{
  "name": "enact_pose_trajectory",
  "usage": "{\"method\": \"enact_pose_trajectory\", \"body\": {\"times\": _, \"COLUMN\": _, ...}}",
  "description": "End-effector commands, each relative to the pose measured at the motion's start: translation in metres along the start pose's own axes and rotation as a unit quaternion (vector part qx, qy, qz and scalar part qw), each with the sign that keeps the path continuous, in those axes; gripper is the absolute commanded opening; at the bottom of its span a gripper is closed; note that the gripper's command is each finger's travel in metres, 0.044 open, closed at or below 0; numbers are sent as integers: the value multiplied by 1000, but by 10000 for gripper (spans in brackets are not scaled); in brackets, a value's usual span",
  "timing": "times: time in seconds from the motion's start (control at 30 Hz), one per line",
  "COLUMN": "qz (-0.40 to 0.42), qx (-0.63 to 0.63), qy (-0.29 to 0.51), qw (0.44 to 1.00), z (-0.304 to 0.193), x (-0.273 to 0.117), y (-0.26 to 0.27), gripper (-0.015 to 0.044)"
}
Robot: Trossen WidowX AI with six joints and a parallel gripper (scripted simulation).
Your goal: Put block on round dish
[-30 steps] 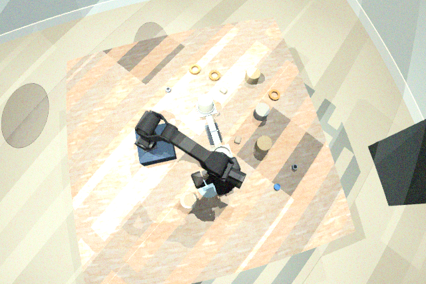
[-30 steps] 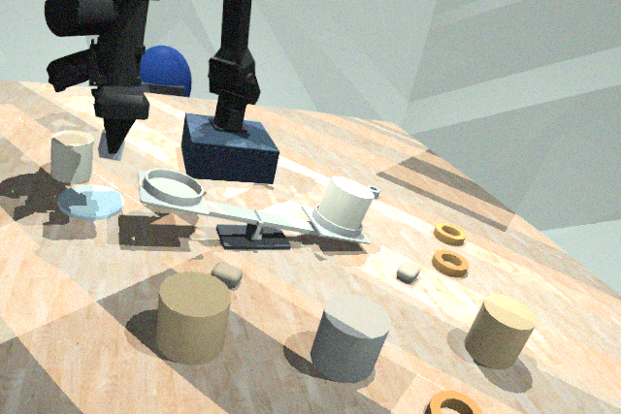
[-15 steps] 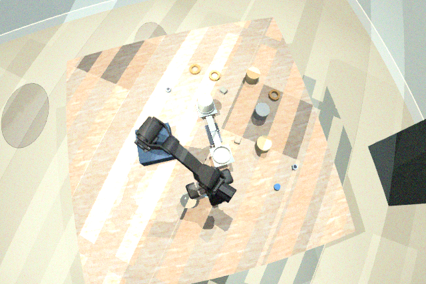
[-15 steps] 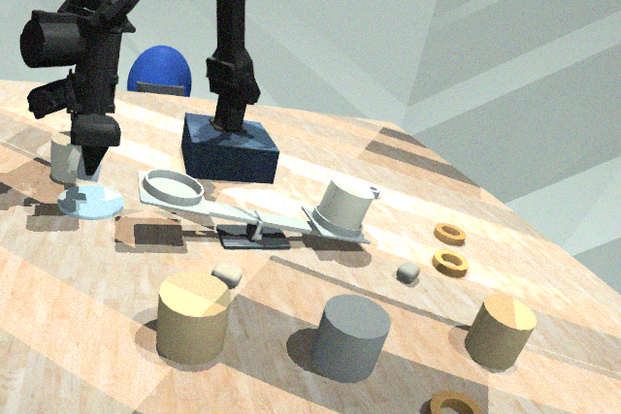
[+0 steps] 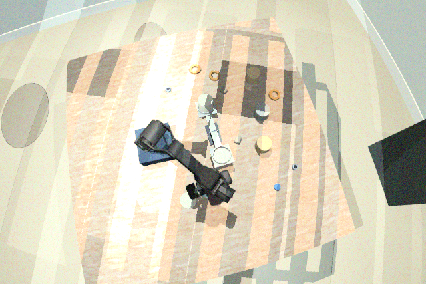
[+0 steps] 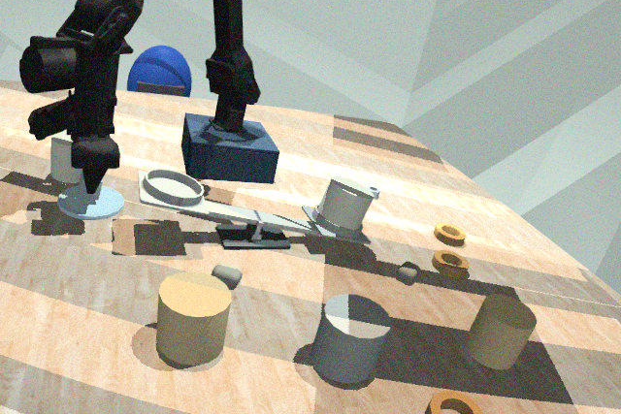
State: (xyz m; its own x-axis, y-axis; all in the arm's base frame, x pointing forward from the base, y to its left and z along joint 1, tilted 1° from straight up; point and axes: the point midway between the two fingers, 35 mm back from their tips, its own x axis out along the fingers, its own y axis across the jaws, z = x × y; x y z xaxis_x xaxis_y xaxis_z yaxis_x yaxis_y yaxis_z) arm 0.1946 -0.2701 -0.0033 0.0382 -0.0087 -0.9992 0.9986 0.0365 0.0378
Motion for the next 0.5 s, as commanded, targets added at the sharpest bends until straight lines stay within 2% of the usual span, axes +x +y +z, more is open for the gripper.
{"method": "enact_pose_trajectory", "body": {"times": 0.0, "qz": -3, "qx": -2, "qy": 4, "qw": 1000, "z": -2, "x": 8, "y": -2, "gripper": 0}}
{"method": "enact_pose_trajectory", "body": {"times": 0.13, "qz": -3, "qx": -2, "qy": 4, "qw": 1000, "z": -2, "x": 14, "y": -2, "gripper": 0}}
{"method": "enact_pose_trajectory", "body": {"times": 0.47, "qz": -1, "qx": 0, "qy": 1, "qw": 1000, "z": -1, "x": 8, "y": 0, "gripper": 263}}
